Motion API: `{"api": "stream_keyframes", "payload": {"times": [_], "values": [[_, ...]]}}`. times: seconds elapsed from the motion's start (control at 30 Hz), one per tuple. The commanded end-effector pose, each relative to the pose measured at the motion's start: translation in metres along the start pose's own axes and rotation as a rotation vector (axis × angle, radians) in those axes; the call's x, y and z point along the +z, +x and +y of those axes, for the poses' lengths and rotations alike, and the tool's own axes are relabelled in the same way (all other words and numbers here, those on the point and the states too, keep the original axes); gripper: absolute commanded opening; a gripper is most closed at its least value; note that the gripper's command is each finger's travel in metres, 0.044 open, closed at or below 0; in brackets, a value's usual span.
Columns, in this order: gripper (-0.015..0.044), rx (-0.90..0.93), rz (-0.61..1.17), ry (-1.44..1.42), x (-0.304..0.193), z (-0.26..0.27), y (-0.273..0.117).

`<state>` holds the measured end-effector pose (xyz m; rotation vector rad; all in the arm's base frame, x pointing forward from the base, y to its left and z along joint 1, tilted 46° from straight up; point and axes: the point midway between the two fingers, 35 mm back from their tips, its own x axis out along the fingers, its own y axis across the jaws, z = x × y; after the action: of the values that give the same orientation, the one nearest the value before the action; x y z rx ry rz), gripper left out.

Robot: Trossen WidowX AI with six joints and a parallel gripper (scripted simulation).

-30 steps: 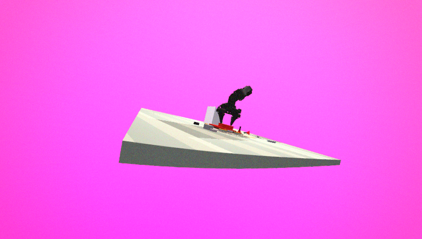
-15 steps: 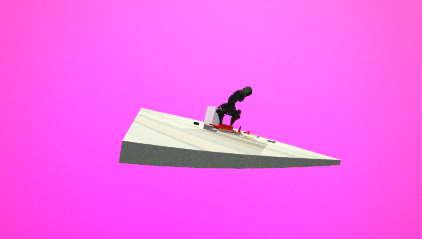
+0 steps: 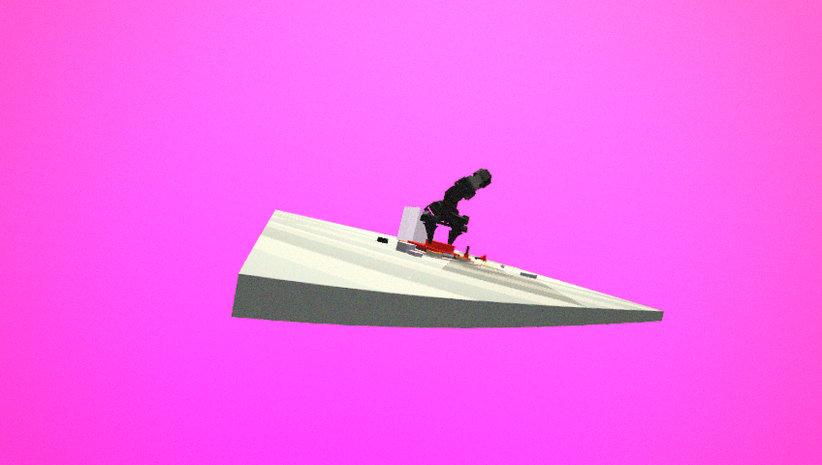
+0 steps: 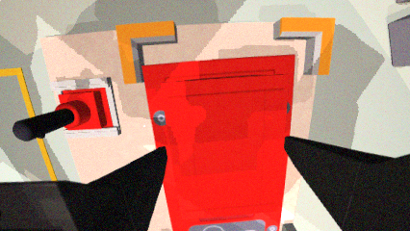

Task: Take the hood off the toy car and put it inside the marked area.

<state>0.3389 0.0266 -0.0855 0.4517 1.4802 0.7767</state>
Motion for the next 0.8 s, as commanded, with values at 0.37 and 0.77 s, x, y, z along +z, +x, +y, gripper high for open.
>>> {"api": "stream_keyframes", "payload": {"times": [0.37,0.77], "values": [[0.0222,0.000,0.000,-0.001,0.0001,0.0000,-0.0007],[0.0000,-0.001,0.000,0.000,0.0003,-0.0003,-0.0077]]}}
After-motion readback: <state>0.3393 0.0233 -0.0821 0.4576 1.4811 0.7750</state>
